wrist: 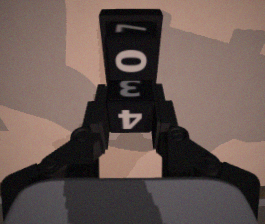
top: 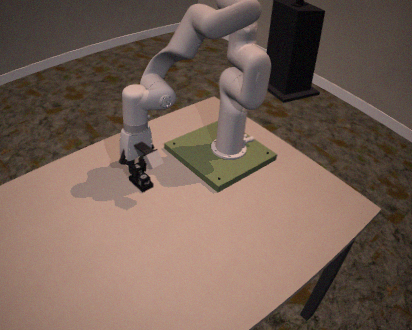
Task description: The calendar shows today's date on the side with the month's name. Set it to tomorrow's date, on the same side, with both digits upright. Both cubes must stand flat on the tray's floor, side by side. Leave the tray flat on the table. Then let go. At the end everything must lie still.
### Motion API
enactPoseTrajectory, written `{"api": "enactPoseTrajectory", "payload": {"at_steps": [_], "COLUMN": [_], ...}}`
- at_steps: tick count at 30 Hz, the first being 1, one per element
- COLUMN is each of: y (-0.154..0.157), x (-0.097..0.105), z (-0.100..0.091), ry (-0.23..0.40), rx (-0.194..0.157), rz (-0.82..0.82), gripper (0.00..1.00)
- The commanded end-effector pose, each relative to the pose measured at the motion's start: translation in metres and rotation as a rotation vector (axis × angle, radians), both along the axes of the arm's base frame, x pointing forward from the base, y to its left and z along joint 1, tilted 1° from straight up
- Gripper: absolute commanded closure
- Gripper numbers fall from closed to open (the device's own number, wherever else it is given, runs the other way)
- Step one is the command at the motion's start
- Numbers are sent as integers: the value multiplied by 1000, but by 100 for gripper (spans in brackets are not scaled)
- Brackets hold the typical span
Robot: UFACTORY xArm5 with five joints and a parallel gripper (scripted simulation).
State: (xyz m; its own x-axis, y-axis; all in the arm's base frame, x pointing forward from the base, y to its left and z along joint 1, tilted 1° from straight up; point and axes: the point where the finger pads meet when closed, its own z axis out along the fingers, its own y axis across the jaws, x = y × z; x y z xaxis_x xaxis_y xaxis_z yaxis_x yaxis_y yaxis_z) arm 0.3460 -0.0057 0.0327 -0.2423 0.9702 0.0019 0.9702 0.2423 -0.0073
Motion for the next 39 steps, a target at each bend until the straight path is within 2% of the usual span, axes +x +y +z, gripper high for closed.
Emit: {"api": "enactPoseTrajectory", "payload": {"at_steps": [1, 3, 5, 8, 11, 25, 37, 39], "y": [0, 0, 0, 1, 1, 1, 21, 21], "x": [1, 1, 1, 2, 2, 3, 28, 28], "z": [38, 53, 53, 70, 79, 80, 81, 81], "ry": [-3, -3, -3, -3, -3, -3, -3, -3], "rx": [0, 0, 0, 0, 0, 0, 2, 2], "rz": [0, 0, 0, 0, 0, 14, 394, 394], "gripper": [71, 71, 71, 71, 71, 71, 71, 71]}}
